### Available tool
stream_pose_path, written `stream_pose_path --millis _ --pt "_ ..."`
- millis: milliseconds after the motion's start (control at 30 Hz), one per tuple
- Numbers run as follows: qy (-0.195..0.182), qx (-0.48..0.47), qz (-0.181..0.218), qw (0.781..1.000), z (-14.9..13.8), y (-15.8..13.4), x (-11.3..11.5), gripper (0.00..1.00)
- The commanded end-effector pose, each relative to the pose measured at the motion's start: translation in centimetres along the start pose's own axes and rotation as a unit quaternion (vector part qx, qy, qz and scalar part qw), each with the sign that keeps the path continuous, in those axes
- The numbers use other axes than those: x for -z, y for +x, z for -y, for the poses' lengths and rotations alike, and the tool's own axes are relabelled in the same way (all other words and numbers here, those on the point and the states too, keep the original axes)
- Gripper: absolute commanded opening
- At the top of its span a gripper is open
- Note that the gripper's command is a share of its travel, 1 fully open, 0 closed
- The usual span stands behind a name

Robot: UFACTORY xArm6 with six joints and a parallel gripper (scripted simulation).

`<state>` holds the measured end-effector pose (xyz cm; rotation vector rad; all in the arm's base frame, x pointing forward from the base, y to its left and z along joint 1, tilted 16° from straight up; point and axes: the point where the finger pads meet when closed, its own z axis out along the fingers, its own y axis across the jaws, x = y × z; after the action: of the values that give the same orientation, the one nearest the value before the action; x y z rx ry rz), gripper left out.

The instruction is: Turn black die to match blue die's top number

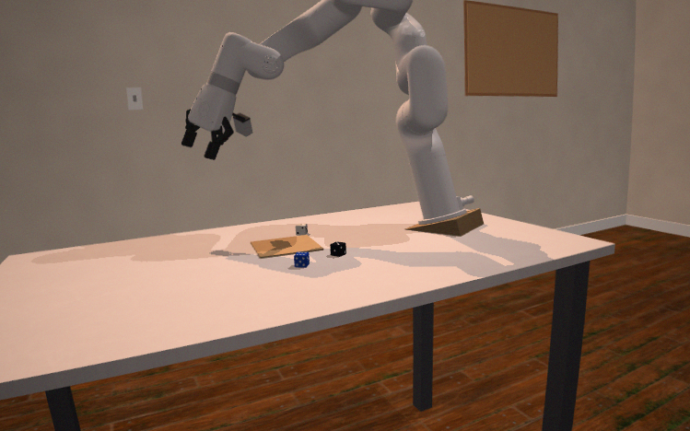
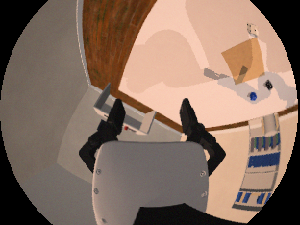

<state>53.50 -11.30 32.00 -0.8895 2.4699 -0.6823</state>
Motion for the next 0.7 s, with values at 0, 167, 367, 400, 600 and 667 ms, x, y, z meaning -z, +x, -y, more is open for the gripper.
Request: stream_pose_path --millis 0,167,367,400,600,667 --pt "-0.027 0.018 -0.025 0.999 -3.1 3.5 1.7 1.0" --pt "-0.08 0.051 -0.065 0.993 -8.6 8.7 2.9 1.0" --pt "-0.129 0.08 -0.093 0.984 -13.6 13.0 3.8 1.0" --pt "-0.129 0.08 -0.093 0.984 -13.6 13.0 3.8 1.0" --pt "-0.165 0.1 -0.109 0.975 -17.2 15.9 4.4 1.0" --pt "-0.176 0.106 -0.113 0.972 -18.3 16.7 4.5 1.0"
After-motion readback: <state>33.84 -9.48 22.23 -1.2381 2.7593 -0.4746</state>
